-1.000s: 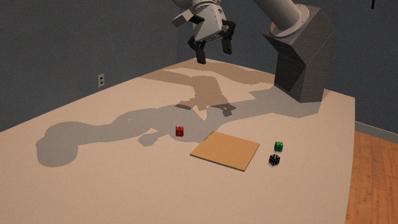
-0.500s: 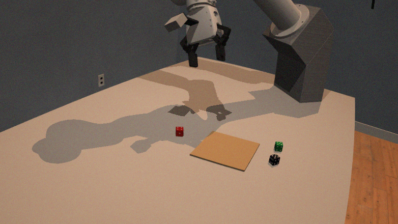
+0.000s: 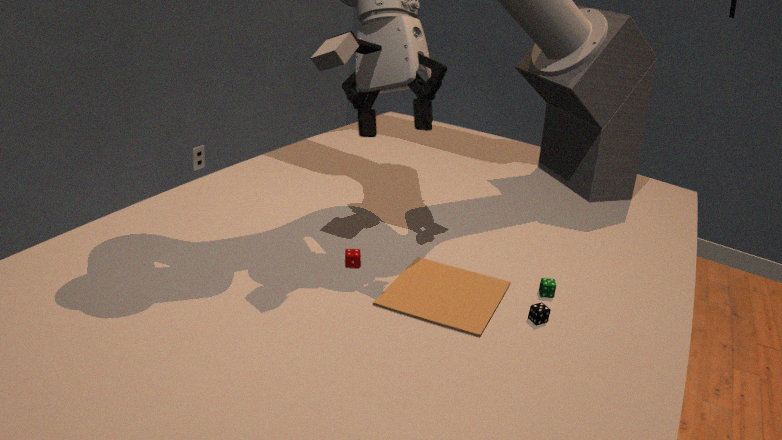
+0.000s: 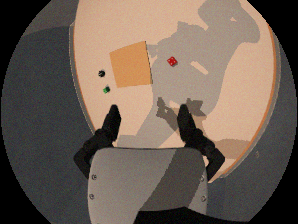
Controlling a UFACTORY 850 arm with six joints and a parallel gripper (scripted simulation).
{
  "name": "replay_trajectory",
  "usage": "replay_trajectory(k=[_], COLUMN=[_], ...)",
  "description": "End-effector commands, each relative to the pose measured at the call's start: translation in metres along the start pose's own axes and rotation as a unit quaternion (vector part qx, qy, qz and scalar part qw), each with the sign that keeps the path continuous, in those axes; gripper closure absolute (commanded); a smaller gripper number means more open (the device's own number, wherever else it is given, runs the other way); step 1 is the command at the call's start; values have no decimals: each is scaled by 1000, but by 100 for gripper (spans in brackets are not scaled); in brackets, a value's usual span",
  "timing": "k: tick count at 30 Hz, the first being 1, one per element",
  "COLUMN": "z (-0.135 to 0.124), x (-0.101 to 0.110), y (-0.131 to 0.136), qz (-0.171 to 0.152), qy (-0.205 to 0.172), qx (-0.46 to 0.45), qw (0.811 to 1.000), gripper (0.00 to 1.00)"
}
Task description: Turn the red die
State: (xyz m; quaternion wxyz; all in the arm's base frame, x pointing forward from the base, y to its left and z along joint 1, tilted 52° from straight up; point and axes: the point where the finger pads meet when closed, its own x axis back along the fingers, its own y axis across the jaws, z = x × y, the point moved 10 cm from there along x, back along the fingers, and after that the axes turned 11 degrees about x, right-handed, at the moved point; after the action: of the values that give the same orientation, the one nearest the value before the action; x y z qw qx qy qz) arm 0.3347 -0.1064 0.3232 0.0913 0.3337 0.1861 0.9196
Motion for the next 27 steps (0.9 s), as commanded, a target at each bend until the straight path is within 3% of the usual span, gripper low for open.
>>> replay_trajectory(k=[1,27], z=[15,57], x=[-7,-26], y=[0,2], qz=[-24,-74], qy=[-22,-78], qx=[7,25], qw=[999,994], gripper=[0,0])
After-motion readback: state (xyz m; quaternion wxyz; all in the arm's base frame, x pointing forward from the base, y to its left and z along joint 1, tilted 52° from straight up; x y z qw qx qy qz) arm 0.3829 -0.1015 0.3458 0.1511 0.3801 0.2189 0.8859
